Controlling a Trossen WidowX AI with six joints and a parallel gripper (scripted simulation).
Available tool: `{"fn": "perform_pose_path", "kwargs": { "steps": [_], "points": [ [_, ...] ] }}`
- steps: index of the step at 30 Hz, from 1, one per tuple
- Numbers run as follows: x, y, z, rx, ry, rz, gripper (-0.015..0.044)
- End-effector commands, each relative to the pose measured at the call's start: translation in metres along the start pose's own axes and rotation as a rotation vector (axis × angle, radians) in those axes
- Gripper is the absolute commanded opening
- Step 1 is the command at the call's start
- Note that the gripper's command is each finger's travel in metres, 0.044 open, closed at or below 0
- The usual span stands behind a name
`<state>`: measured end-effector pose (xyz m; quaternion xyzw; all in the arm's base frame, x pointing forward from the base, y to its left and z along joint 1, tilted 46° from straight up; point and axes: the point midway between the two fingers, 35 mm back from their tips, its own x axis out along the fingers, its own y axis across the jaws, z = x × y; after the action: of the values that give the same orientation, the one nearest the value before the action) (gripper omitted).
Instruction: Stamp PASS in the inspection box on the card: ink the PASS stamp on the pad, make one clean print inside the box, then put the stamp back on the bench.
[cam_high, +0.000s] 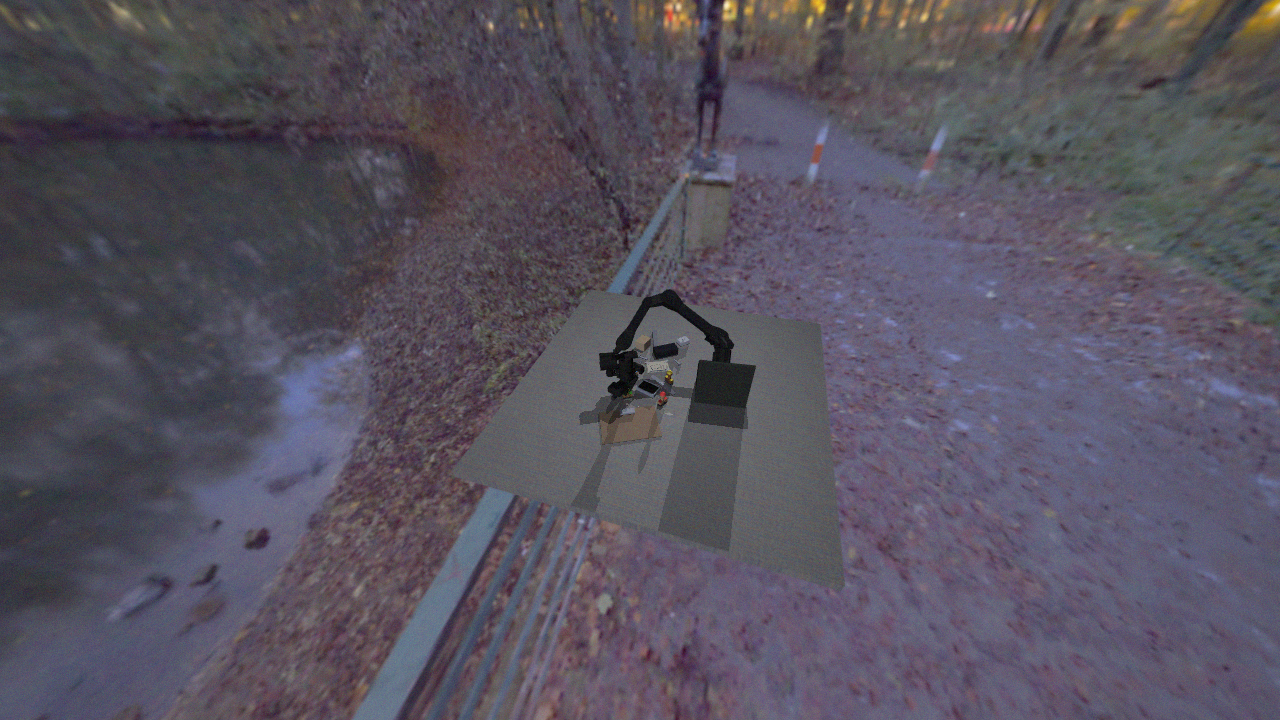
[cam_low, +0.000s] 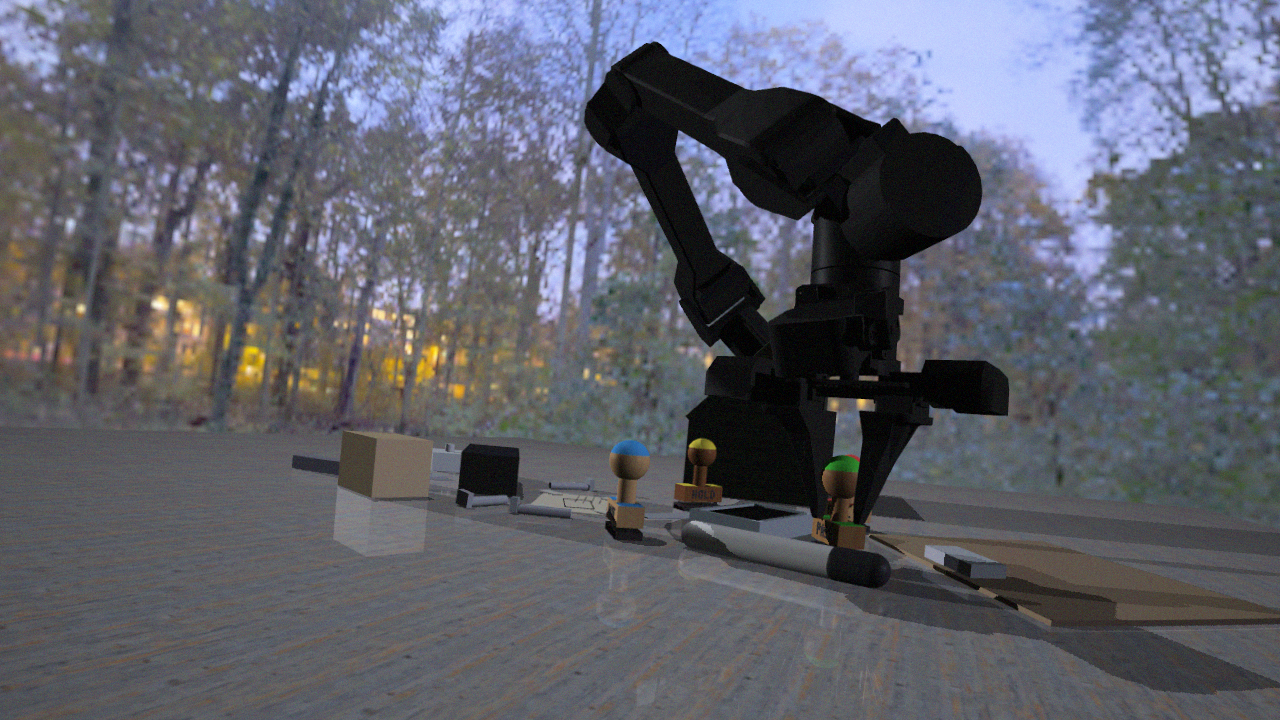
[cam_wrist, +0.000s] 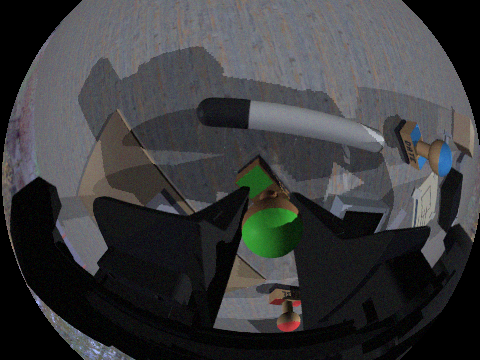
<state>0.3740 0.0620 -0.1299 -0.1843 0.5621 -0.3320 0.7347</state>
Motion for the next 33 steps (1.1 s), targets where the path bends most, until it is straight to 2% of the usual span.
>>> {"fn": "perform_pose_path", "kwargs": {
  "steps": [1, 4, 8, 13, 15, 33],
  "points": [
    [0.0, 0.0, 0.001, 0.002, 0.0, 0.001, 0.0184],
    [0.0, 0.0, 0.001, 0.002, 0.0, 0.001, 0.0259],
    [-0.011, 0.001, 0.002, 0.001, 0.0, 0.002, 0.0259],
    [-0.093, 0.003, 0.002, -0.005, 0.001, 0.004, 0.0259],
    [-0.115, 0.001, 0.0, -0.006, 0.0, 0.001, 0.0259],
    [-0.118, 0.001, -0.001, -0.006, 0.0, 0.0, 0.0259]
  ]
}}
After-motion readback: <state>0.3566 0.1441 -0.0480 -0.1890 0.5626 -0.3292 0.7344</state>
